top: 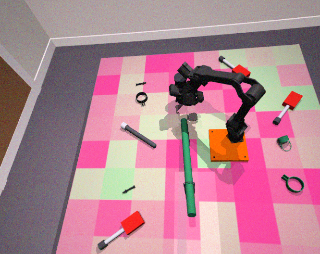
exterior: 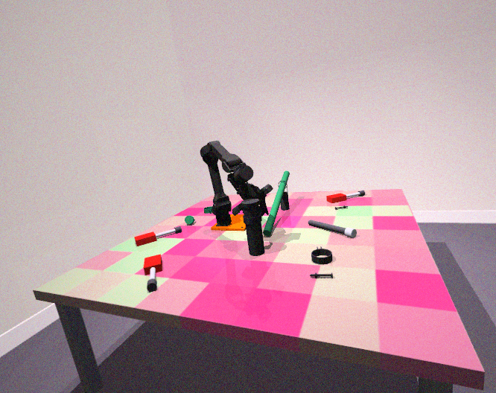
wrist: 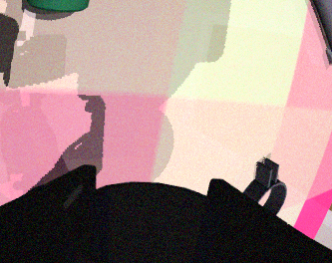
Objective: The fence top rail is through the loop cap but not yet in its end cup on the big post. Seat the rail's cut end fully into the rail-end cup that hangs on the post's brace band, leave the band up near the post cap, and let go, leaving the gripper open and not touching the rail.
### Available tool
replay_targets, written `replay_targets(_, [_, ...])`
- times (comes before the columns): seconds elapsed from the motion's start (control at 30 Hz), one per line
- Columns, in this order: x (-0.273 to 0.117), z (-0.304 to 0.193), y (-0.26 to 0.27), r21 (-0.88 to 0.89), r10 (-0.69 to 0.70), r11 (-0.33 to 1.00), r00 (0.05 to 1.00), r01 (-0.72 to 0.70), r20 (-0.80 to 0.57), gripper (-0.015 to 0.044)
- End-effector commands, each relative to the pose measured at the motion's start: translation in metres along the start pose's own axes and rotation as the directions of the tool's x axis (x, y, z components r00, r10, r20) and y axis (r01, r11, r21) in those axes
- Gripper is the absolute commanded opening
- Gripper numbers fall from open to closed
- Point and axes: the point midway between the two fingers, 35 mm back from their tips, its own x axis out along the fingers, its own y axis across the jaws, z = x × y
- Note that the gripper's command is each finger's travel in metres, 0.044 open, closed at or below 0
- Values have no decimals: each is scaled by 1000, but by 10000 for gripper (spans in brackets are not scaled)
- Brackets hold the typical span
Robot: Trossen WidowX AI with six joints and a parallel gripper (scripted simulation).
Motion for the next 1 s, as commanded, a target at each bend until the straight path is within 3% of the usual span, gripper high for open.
replay_targets(0.0, [0, 0, 0, 0, 0, 1000, 1000, 0, 0, 105])
replay_targets(0.43, [-17, 21, -12, 5, 1, 1000, 1000, -1, -1, 440])
replay_targets(0.97, [-32, 44, -20, 56, 11, 998, 1000, -12, 5, 440])
